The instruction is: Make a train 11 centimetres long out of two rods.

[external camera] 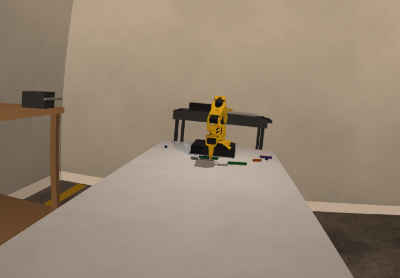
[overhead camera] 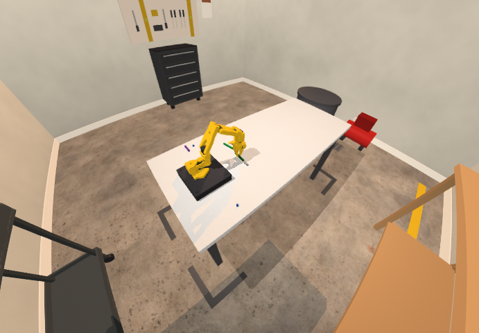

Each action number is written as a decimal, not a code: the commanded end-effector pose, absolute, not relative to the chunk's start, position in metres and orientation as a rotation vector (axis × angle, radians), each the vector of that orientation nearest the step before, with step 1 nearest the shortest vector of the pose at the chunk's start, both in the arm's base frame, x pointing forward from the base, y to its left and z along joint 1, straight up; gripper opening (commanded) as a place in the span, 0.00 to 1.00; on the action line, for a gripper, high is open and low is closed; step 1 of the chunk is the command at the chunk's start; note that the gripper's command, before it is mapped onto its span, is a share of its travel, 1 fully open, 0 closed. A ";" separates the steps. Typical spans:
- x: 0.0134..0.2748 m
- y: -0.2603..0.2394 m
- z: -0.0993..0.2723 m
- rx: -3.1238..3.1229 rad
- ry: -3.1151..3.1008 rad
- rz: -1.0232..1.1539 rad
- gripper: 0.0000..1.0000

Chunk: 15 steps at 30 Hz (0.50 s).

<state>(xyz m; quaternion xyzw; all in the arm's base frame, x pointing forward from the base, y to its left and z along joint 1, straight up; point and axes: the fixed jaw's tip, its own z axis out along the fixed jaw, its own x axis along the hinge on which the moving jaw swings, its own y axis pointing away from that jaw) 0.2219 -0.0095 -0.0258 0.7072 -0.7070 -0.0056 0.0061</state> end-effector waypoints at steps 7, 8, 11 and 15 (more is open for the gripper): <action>0.219 -0.011 -0.031 2.202 -2.207 -0.041 0.00; 0.219 -0.011 -0.031 2.202 -2.207 -0.041 0.00; 0.219 -0.011 -0.031 2.201 -2.208 -0.041 0.00; 0.219 -0.011 -0.031 2.201 -2.208 -0.041 0.00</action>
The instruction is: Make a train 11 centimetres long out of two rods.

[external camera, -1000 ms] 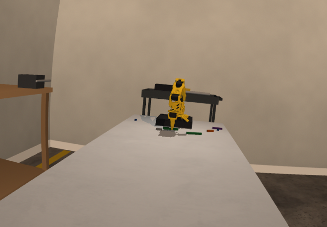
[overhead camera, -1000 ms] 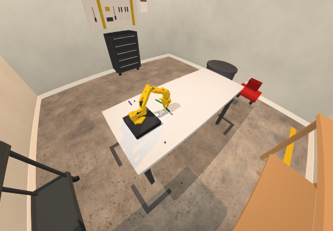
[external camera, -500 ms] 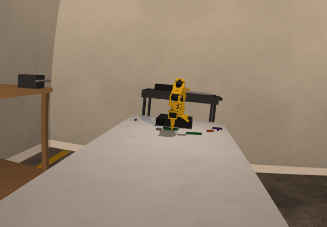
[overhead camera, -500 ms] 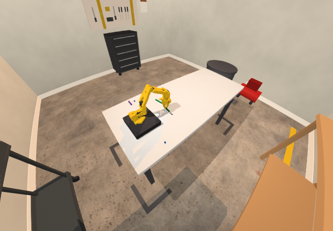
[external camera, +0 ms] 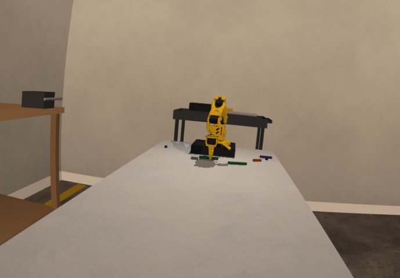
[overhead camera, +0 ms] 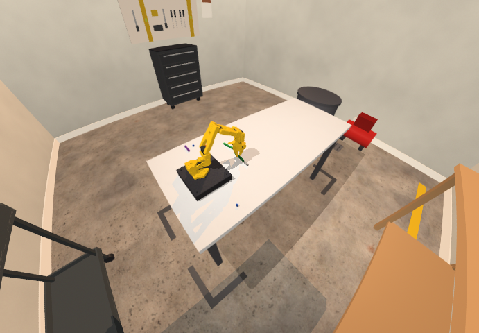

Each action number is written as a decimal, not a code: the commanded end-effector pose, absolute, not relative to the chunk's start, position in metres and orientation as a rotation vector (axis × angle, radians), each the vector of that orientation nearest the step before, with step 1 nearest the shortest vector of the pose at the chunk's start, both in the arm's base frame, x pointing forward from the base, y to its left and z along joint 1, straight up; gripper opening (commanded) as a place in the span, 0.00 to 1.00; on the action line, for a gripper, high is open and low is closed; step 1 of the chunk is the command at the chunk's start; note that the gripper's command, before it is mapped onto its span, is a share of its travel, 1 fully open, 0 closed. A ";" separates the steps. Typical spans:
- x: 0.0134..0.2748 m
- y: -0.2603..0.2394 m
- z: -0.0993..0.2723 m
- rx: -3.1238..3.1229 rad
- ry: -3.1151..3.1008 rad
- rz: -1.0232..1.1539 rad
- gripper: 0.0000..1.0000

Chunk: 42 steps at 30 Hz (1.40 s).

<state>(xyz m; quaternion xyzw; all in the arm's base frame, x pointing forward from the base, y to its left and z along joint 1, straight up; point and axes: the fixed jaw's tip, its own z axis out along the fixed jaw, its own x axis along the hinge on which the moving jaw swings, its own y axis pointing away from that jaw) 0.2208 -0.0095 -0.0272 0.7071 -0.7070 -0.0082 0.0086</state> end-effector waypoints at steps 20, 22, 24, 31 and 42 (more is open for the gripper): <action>0.223 -0.011 -0.028 2.202 -2.222 -0.022 0.00; 0.223 -0.011 -0.028 2.202 -2.222 -0.022 0.00; 0.223 -0.011 -0.028 2.202 -2.222 -0.022 0.00; 0.223 -0.011 -0.028 2.201 -2.223 -0.022 0.00; 0.224 -0.011 -0.028 2.198 -2.226 -0.022 0.00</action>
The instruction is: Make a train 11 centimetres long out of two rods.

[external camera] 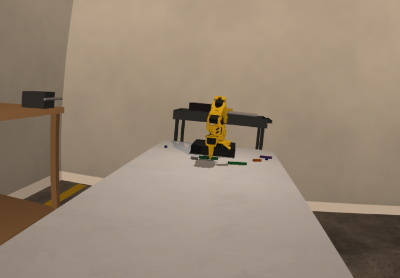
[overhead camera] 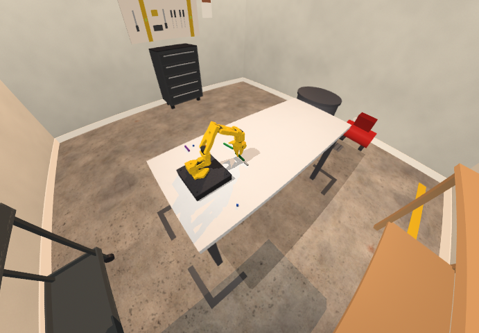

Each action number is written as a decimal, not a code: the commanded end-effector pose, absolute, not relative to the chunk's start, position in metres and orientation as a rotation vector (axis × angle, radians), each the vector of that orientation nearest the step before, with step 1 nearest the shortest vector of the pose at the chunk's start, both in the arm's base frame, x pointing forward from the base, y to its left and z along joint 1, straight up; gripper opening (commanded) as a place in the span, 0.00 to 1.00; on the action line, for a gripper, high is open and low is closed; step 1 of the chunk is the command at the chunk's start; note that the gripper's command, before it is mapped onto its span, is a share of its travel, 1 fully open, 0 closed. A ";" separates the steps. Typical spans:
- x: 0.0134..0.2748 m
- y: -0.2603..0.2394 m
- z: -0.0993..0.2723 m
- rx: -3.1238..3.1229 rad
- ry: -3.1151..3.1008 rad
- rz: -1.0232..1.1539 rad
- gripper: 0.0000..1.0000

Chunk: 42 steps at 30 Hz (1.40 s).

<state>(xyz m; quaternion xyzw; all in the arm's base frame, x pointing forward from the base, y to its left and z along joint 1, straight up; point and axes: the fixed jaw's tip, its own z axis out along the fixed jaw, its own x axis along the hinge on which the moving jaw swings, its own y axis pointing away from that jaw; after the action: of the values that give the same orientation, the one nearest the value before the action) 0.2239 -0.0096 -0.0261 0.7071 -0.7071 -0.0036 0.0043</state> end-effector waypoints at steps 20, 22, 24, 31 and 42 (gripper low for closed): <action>0.225 -0.011 -0.026 2.185 -2.240 -0.021 0.00; 0.225 -0.011 -0.026 2.185 -2.240 -0.021 0.00; 0.225 -0.011 -0.026 2.185 -2.240 -0.021 0.00; 0.225 -0.011 -0.026 2.185 -2.240 -0.021 0.00; 0.225 -0.011 -0.028 2.185 -2.240 -0.021 0.00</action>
<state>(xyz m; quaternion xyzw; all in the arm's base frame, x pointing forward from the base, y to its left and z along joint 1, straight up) 0.2256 -0.0096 -0.0256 0.7038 -0.7104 -0.0028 0.0036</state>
